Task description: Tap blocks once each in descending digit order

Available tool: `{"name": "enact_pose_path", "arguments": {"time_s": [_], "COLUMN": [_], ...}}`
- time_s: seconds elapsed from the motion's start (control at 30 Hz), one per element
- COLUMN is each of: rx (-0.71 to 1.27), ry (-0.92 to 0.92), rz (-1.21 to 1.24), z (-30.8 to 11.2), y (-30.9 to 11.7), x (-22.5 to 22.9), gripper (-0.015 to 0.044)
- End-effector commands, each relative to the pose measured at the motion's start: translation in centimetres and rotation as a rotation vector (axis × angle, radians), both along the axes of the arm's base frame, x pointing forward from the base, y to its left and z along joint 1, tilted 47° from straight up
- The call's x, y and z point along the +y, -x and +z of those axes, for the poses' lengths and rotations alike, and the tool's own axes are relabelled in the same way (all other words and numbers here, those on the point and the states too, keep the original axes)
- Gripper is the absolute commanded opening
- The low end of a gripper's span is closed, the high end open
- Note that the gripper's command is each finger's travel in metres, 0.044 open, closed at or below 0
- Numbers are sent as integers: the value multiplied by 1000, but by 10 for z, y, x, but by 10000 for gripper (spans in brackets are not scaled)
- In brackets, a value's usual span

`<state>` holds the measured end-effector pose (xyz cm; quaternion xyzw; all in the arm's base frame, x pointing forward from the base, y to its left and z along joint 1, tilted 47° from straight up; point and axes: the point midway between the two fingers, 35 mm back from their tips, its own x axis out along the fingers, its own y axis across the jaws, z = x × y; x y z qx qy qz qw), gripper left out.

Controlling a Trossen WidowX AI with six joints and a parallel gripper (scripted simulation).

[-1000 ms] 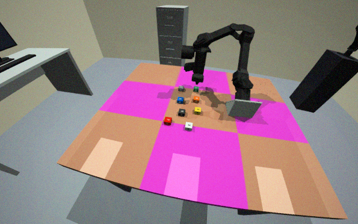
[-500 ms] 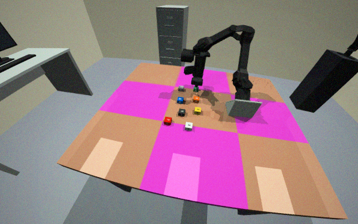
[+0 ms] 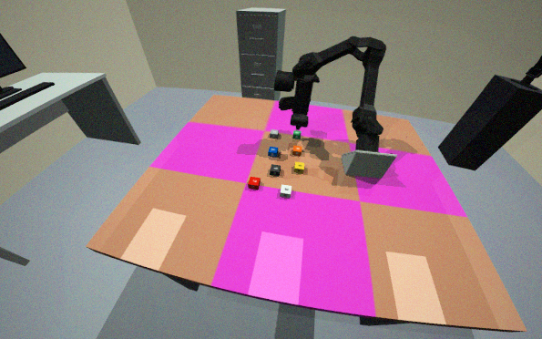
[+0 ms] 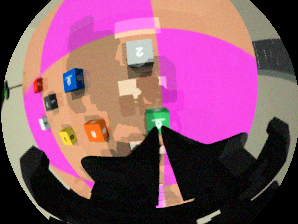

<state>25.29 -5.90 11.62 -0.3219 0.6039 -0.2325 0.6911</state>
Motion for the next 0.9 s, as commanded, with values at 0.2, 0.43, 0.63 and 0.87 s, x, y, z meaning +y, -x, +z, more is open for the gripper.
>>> {"name": "enact_pose_path", "arguments": {"time_s": [0.2,0.43,0.63,0.87], "rx": [-2,-2,-7,2], "ry": [-2,-1,-55,-62], "rz": [-7,-7,-21,-17], "z": [54,60,25,-36], "y": [12,14,-1,-10], "x": [56,63,108,178], "gripper": [20,20,20,20]}}
